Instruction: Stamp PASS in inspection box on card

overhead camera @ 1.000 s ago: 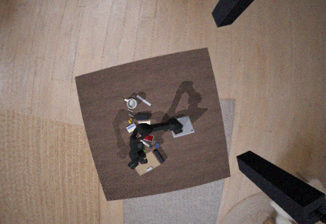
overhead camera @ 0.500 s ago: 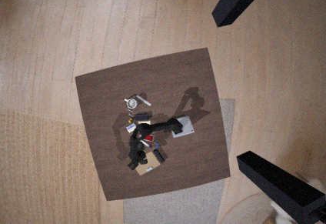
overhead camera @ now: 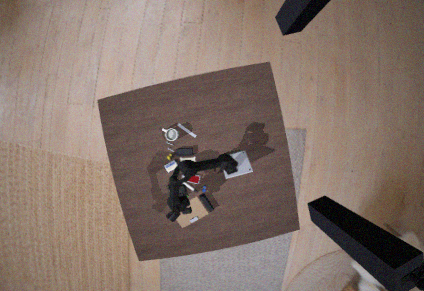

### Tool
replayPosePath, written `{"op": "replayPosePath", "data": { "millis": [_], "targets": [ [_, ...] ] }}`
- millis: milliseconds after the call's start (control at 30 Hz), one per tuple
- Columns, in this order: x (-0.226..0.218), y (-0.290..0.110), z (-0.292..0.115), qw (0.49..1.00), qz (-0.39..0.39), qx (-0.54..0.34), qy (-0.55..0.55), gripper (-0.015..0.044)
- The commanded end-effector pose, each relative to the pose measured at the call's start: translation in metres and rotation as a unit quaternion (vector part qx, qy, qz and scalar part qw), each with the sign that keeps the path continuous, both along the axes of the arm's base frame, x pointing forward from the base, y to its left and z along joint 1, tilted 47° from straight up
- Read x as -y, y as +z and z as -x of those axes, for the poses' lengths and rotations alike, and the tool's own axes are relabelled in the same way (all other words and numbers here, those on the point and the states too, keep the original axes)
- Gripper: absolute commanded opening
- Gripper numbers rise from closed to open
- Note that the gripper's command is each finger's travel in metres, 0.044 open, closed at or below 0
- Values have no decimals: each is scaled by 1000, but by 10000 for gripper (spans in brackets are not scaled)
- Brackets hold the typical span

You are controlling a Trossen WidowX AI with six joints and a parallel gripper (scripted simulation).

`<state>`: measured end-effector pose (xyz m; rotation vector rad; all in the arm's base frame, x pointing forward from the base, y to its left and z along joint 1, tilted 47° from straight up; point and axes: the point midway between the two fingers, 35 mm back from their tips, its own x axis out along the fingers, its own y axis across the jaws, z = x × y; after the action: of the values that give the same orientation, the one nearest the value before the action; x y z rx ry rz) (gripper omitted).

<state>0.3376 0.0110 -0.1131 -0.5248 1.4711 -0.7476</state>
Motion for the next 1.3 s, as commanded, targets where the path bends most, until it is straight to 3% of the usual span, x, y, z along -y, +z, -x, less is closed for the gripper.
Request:
{"op": "replayPosePath", "data": {
  "millis": [0, 900, 1267],
  "targets": [
    [-1, 2, 0, 1000, -2, 1, -2, 0],
    [42, 56, 72, 1000, 0, -1, -2, 0],
    [46, 54, 74, 1000, -1, -1, -2, 0]
  ]
}}
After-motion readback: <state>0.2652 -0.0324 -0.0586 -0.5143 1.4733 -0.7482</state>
